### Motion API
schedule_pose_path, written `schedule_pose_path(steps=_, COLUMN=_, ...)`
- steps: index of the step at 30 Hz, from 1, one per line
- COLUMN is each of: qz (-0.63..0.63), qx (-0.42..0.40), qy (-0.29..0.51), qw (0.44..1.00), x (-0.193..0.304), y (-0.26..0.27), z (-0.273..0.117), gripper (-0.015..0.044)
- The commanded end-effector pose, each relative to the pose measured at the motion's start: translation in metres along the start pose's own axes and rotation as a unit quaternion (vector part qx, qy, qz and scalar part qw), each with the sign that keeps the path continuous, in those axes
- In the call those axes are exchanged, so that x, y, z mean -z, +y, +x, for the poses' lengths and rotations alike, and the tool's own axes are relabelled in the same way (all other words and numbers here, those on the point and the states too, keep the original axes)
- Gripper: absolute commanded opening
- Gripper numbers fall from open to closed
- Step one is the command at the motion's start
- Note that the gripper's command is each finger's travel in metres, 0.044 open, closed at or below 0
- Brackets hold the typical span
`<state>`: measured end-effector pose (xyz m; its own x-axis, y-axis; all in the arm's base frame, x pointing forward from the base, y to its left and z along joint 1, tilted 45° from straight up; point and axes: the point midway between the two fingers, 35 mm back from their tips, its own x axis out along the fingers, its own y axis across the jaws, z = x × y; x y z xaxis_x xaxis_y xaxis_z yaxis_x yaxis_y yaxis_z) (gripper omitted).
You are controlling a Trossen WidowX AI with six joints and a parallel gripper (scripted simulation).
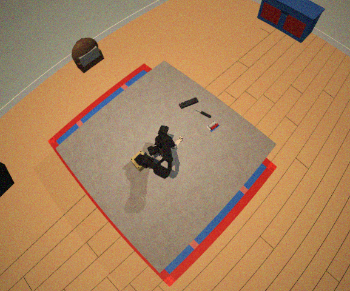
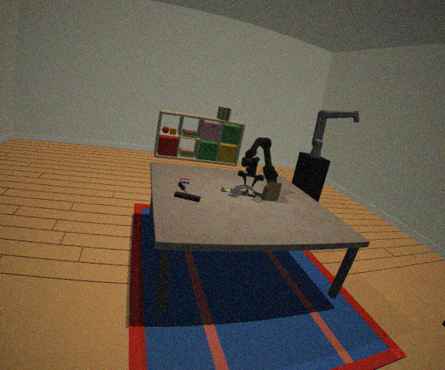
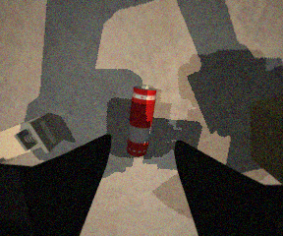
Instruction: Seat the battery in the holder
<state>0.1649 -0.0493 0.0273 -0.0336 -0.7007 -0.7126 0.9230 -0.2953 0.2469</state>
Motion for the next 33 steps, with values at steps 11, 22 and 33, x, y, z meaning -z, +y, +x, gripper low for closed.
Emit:
schedule_pose_path(steps=11, qz=0.011, qx=-0.003, qy=0.002, qw=1.000, x=0.001, y=0.002, z=0.015, gripper=0.0234)
schedule_pose_path(steps=22, qz=0.011, qx=-0.004, qy=0.002, qw=1.000, x=0.001, y=0.002, z=0.033, gripper=0.0234)
schedule_pose_path(steps=33, qz=0.011, qx=-0.004, qy=0.000, qw=1.000, x=-0.001, y=0.002, z=0.049, gripper=0.0234)
